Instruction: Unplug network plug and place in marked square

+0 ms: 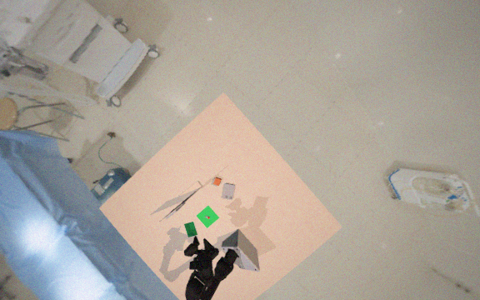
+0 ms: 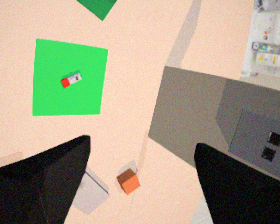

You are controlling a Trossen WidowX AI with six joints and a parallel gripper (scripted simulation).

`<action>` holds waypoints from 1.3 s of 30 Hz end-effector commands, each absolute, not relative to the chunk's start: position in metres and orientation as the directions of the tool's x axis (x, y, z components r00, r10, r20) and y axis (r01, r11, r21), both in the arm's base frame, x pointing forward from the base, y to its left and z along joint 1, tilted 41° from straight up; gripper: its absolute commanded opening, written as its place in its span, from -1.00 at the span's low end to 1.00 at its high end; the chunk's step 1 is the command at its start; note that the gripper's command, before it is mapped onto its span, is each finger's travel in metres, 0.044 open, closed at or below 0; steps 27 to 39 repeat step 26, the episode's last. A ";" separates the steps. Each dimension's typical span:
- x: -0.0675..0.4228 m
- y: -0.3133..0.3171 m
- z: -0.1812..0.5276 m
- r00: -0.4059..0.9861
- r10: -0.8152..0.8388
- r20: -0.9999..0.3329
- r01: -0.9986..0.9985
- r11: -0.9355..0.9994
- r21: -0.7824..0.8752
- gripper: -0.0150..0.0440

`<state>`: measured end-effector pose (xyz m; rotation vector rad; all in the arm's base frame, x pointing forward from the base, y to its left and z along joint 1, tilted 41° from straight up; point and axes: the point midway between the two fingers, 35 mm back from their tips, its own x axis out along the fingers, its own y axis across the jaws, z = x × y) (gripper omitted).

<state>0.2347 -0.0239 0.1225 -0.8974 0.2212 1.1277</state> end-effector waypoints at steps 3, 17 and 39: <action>0.236 -0.025 0.124 0.451 0.689 -0.568 -0.849 0.134 -0.511 1.00; 0.236 -0.025 0.124 0.451 0.689 -0.568 -0.849 0.134 -0.511 1.00; 0.236 -0.025 0.124 0.451 0.689 -0.568 -0.849 0.134 -0.511 1.00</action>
